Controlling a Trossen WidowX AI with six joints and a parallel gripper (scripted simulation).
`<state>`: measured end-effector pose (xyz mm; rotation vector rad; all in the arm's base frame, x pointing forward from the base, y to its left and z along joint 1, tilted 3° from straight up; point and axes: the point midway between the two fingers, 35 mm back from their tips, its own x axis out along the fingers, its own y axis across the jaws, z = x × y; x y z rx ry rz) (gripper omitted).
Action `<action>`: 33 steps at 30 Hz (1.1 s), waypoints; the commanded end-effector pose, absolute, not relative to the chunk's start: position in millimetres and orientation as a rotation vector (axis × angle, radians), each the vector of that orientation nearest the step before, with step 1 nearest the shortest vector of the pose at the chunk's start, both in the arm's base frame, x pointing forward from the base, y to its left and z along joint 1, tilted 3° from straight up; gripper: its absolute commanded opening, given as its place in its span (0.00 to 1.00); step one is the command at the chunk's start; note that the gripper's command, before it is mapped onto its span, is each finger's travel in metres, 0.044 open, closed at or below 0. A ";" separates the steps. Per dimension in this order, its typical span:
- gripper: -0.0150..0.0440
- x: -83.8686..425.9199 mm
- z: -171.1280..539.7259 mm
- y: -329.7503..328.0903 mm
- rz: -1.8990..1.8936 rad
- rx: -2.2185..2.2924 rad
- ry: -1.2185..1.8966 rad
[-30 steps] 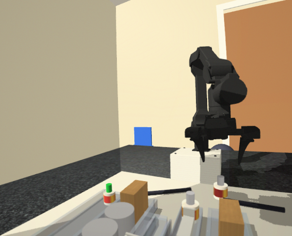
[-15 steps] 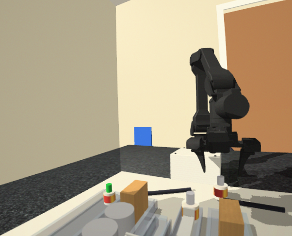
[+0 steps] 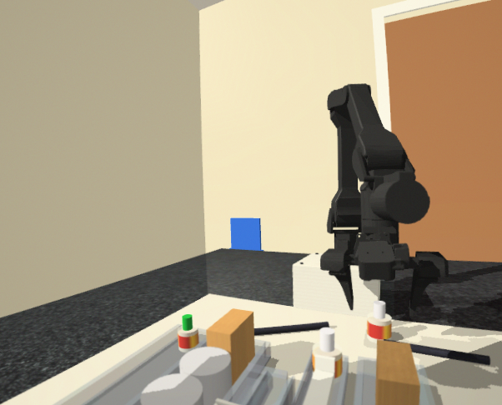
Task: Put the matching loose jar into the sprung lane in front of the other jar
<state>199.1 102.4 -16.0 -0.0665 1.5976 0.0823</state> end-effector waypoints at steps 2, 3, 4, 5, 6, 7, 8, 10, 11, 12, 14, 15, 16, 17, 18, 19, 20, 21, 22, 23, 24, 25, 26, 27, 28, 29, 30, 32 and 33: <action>1.00 197.3 -27.1 100.8 0.075 -0.072 1.602; 1.00 197.3 -28.7 100.8 0.075 -0.072 1.602; 1.00 197.1 -30.3 100.8 0.075 -0.072 1.602; 1.00 197.0 -32.0 100.7 0.075 -0.072 1.602; 1.00 196.9 -33.6 100.7 0.075 -0.072 1.602; 1.00 196.7 -35.2 100.7 0.075 -0.072 1.602; 1.00 196.6 -36.8 100.6 0.075 -0.072 1.602; 1.00 196.4 -38.9 100.5 0.075 -0.072 1.602; 1.00 196.3 -39.1 100.5 0.075 -0.072 1.602; 0.96 196.3 -39.1 100.5 0.075 -0.072 1.602; 0.87 196.3 -39.1 100.5 0.075 -0.072 1.602; 0.82 196.3 -39.1 100.5 0.075 -0.072 1.602; 0.78 196.3 -39.1 100.5 0.075 -0.072 1.602; 0.73 196.3 -39.1 100.5 0.075 -0.072 1.602; 0.69 196.3 -39.1 100.5 0.075 -0.072 1.602; 0.64 196.3 -39.1 100.5 0.075 -0.072 1.602; 0.60 196.3 -39.1 100.5 0.075 -0.072 1.602; 0.56 196.3 -39.1 100.5 0.075 -0.072 1.602; 0.51 196.3 -39.1 100.5 0.075 -0.072 1.602; 0.50 196.3 -39.1 100.5 0.075 -0.072 1.602; 0.49 196.3 -39.1 100.5 0.075 -0.072 1.602; 0.48 196.3 -39.1 100.5 0.075 -0.072 1.602; 0.47 196.3 -39.1 100.5 0.075 -0.072 1.602; 0.45 196.3 -39.1 100.5 0.075 -0.072 1.602; 0.44 196.3 -39.1 100.5 0.075 -0.072 1.602; 0.40 196.3 -39.1 100.5 0.075 -0.072 1.602; 0.35 196.5 -38.2 100.6 0.075 -0.072 1.602; 0.26 198.0 -30.9 100.9 0.075 -0.072 1.602; 0.25 198.9 -25.1 101.0 0.075 -0.072 1.602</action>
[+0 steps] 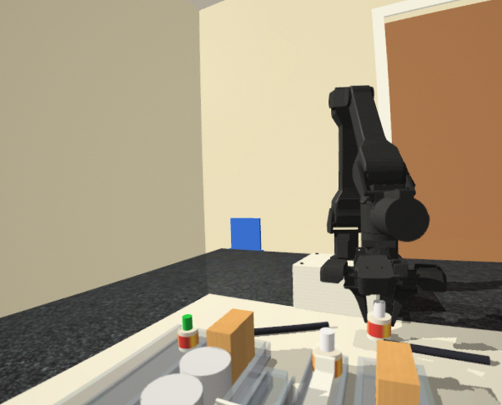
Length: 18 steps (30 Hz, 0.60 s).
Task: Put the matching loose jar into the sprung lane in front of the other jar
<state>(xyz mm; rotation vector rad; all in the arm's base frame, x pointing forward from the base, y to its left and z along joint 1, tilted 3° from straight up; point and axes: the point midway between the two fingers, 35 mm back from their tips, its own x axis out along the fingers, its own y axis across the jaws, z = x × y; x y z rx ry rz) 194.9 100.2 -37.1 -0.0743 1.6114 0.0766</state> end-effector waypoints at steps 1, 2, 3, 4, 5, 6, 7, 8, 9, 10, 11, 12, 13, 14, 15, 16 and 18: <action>0.25 199.7 -19.1 101.0 0.075 -0.072 1.602; 0.25 200.3 -13.1 101.0 0.075 -0.072 1.602; 0.25 200.8 -7.0 100.9 0.075 -0.072 1.602; 0.25 201.1 -0.9 100.7 0.075 -0.072 1.602; 0.25 201.3 5.3 100.5 0.075 -0.072 1.601; 0.25 201.3 11.5 100.1 0.075 -0.072 1.601; 0.25 201.1 17.8 99.7 0.075 -0.072 1.601; 0.25 200.7 24.2 99.2 0.075 -0.072 1.601; 0.25 200.2 30.5 98.6 0.075 -0.072 1.601; 0.25 199.5 36.9 97.9 0.075 -0.072 1.602; 0.25 198.6 43.4 97.1 0.075 -0.072 1.602; 0.25 197.5 49.8 96.3 0.075 -0.072 1.602; 0.25 196.2 56.2 95.4 0.075 -0.072 1.602; 0.25 195.1 61.4 94.6 0.075 -0.072 1.602; 0.25 194.4 64.4 94.1 0.075 -0.072 1.602; 0.25 194.1 65.5 93.9 0.075 -0.072 1.602; 0.25 194.1 65.5 93.9 0.075 -0.072 1.602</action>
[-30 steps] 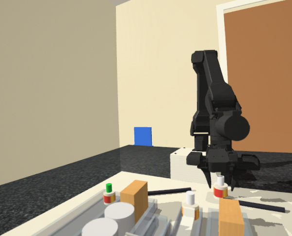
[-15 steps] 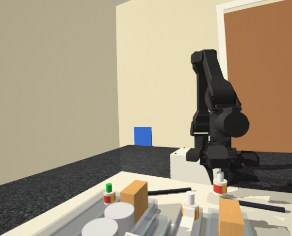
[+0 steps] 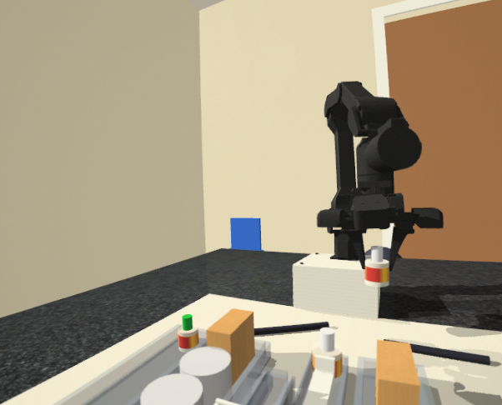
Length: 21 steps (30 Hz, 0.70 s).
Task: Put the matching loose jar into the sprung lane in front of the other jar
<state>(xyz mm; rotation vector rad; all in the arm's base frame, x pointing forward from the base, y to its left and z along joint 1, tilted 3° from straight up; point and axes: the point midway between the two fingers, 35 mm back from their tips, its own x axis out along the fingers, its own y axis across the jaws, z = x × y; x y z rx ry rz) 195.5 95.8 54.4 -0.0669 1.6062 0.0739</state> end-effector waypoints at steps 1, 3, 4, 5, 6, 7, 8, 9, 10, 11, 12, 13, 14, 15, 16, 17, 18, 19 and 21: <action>0.25 194.1 65.5 93.9 0.075 -0.072 1.602; 0.25 194.8 65.2 93.8 0.075 -0.073 1.602; 0.25 197.1 64.5 93.4 0.076 -0.074 1.602; 0.25 200.8 63.2 92.6 0.078 -0.075 1.601; 0.25 205.3 61.6 91.6 0.080 -0.077 1.601; 0.25 209.8 59.9 90.5 0.081 -0.079 1.600; 0.25 214.3 58.2 89.4 0.083 -0.081 1.600; 0.25 218.8 56.3 88.1 0.085 -0.083 1.599; 0.25 223.3 54.5 86.7 0.087 -0.085 1.599; 0.25 227.8 52.5 85.2 0.088 -0.087 1.598; 0.25 232.2 50.5 83.6 0.090 -0.089 1.598; 0.25 236.7 48.4 81.9 0.092 -0.091 1.598; 0.25 241.1 46.2 80.1 0.094 -0.093 1.597; 0.25 245.4 44.0 78.3 0.095 -0.095 1.597; 0.25 249.8 41.7 76.3 0.097 -0.097 1.596; 0.25 254.1 39.4 74.2 0.099 -0.099 1.596; 0.25 258.3 36.9 72.0 0.101 -0.101 1.596; 0.25 262.5 34.5 69.7 0.102 -0.103 1.595; 0.25 270.9 29.3 64.9 0.106 -0.107 1.594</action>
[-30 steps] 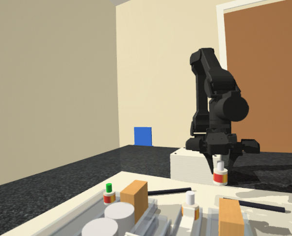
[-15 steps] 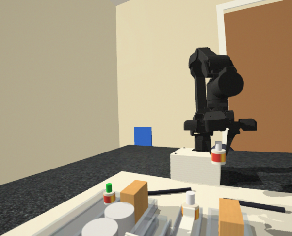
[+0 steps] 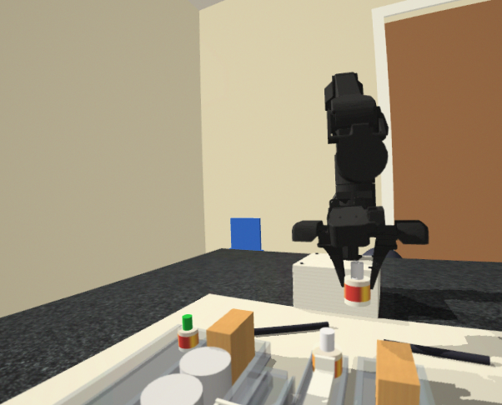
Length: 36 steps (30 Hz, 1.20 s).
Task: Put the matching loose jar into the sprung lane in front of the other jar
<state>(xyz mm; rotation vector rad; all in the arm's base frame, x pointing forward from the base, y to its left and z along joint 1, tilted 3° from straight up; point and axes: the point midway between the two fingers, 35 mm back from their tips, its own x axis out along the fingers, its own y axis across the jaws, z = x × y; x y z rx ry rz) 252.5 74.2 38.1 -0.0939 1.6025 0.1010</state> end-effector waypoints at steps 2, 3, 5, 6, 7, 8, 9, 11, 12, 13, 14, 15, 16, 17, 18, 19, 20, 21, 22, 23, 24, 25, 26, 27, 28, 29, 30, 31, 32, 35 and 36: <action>0.25 279.0 23.8 59.7 0.109 -0.111 1.594; 0.25 282.9 21.0 56.9 0.111 -0.113 1.593; 0.25 290.7 15.2 51.1 0.114 -0.117 1.593; 0.25 293.8 12.7 48.7 0.115 -0.119 1.593; 0.25 295.6 11.2 47.2 0.116 -0.120 1.593; 0.25 296.3 10.7 46.6 0.117 -0.120 1.592; 0.25 296.3 10.7 46.6 0.117 -0.120 1.592; 0.25 296.3 10.7 46.6 0.117 -0.120 1.592; 0.25 296.3 10.7 46.6 0.117 -0.120 1.592; 0.25 296.3 9.9 46.7 0.117 -0.120 1.592; 0.25 296.2 8.3 46.6 0.117 -0.120 1.592; 0.25 296.2 5.7 46.6 0.117 -0.120 1.592; 0.25 296.1 2.7 46.6 0.117 -0.120 1.593; 0.25 296.0 -0.9 46.6 0.117 -0.120 1.593; 0.25 295.8 -5.3 46.6 0.117 -0.120 1.593; 0.25 295.5 -9.8 46.5 0.117 -0.120 1.593; 0.25 295.3 -12.6 46.5 0.117 -0.120 1.593; 0.25 295.2 -13.6 46.5 0.117 -0.120 1.593; 0.25 295.2 -13.6 46.5 0.117 -0.120 1.593; 0.25 295.2 -13.6 46.5 0.117 -0.120 1.593; 0.25 295.2 -13.6 46.5 0.117 -0.120 1.593; 0.25 295.3 -13.6 46.5 0.117 -0.120 1.593; 0.25 295.4 -13.6 46.5 0.117 -0.120 1.593; 0.25 295.6 -13.6 46.5 0.117 -0.120 1.593; 0.25 295.8 -13.6 46.6 0.117 -0.120 1.593; 0.25 296.2 -13.6 46.6 0.117 -0.120 1.593; 0.25 296.5 -13.6 46.7 0.117 -0.120 1.593; 0.25 296.9 -13.6 46.7 0.117 -0.120 1.593; 0.25 297.3 -13.7 46.8 0.117 -0.120 1.592; 0.25 298.5 -13.7 46.9 0.117 -0.120 1.592; 0.25 298.9 -13.7 47.0 0.117 -0.120 1.592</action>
